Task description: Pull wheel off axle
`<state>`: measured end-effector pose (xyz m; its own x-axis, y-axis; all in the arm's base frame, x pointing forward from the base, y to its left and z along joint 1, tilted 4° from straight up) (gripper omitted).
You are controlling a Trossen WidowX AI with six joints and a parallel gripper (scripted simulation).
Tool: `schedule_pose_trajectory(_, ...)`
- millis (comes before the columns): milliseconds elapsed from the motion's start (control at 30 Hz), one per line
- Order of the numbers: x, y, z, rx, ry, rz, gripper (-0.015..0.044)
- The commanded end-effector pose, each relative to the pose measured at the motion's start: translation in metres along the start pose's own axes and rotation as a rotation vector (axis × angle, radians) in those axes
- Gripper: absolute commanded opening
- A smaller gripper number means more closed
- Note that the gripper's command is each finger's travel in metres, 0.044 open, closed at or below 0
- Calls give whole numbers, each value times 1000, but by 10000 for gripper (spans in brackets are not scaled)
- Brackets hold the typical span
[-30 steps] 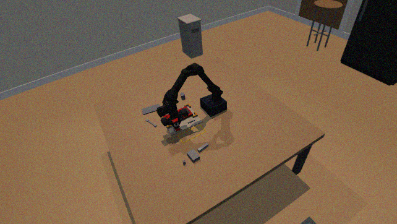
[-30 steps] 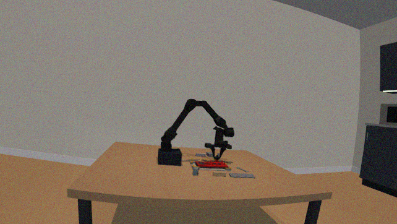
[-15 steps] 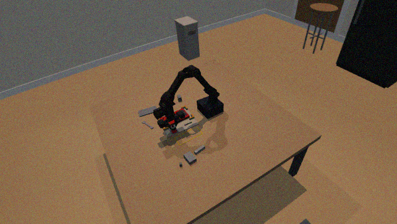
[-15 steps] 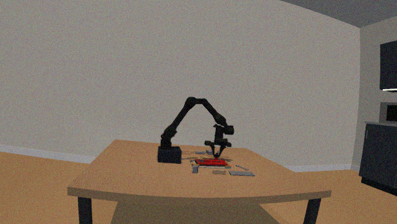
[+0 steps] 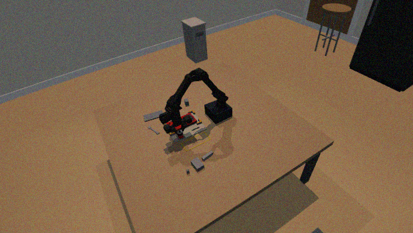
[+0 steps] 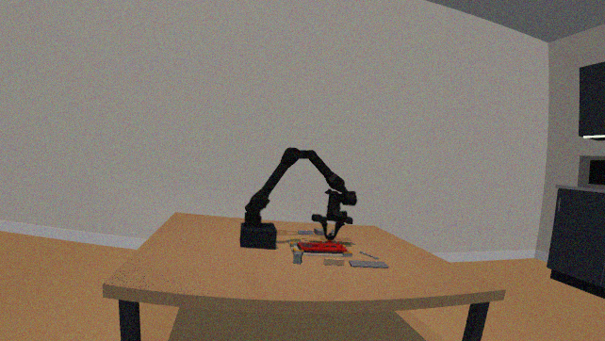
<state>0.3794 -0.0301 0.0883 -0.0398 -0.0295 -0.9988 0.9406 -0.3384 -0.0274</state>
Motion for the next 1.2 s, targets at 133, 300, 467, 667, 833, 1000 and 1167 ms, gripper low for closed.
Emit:
schedule_pose_trajectory(133, -12, -1, 1, 1, 2, 4, 0)
schedule_pose_trajectory(300, -14, -1, 1, 1, 2, 5, 0)
schedule_pose_trajectory(467, -15, -1, 1, 1, 3, 5, 0)
schedule_pose_trajectory(667, -17, -1, 1, 1, 3, 5, 0)
schedule_pose_trajectory(833, -19, -1, 1, 1, 3, 5, 0)
schedule_pose_trajectory(1000, -20, -1, 1, 1, 3, 5, 0)
schedule_pose_trajectory(1167, -5, 1, 0, 0, 0, -1, 26)
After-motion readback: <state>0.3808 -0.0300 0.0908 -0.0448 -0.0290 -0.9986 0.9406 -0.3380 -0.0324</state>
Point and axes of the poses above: the point midway between the two fingers, 35 mm back from their tips, its own x axis out along the fingers, its own y axis across the jaws, z = x × y, the point moved 10 cm from there along -x, back along the fingers, and after that the axes turned 9 degrees about x, right-handed, at the moved point
